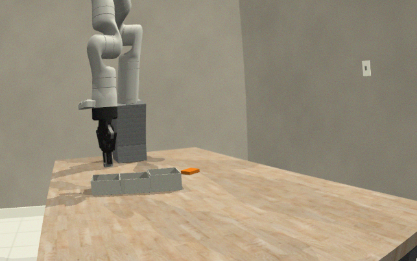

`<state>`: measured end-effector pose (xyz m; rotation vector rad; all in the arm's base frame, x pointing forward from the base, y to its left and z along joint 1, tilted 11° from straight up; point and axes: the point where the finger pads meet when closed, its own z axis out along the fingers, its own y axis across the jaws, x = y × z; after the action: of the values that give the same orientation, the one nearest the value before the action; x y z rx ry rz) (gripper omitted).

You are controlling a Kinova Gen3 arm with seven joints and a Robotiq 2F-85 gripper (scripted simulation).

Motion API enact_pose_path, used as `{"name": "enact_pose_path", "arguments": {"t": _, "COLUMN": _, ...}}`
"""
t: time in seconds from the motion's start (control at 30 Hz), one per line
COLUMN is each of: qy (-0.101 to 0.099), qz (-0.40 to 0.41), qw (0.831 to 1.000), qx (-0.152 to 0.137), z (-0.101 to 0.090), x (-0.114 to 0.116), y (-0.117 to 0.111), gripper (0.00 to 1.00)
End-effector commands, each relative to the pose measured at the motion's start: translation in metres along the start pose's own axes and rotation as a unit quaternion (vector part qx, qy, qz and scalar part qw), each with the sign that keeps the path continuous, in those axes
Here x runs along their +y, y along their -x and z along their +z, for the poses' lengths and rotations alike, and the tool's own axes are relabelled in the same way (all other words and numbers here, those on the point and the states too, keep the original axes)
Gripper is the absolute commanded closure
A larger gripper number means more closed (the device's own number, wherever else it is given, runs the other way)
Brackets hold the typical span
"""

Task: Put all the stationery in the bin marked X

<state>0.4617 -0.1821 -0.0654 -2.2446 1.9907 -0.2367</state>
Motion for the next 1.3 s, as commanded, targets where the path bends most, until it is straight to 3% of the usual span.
{"name": "enact_pose_path", "arguments": {"t": 0.0, "qy": 0.002, "qz": 0.063, "qw": 0.998, "qx": -0.001, "z": 0.001, "x": 0.003, "y": -0.012, "gripper": 0.9}}
{"name": "enact_pose_path", "arguments": {"t": 0.17, "qy": 0.002, "qz": 0.173, "qw": 0.985, "qx": -0.001, "z": 0.001, "x": 0.003, "y": -0.012, "gripper": 0.9}}
{"name": "enact_pose_path", "arguments": {"t": 0.63, "qy": 0.002, "qz": 0.173, "qw": 0.985, "qx": -0.001, "z": 0.001, "x": 0.003, "y": -0.011, "gripper": 0.9}}
{"name": "enact_pose_path", "arguments": {"t": 1.27, "qy": 0.002, "qz": 0.173, "qw": 0.985, "qx": -0.001, "z": 0.035, "x": 0.003, "y": -0.011, "gripper": 0.9}}
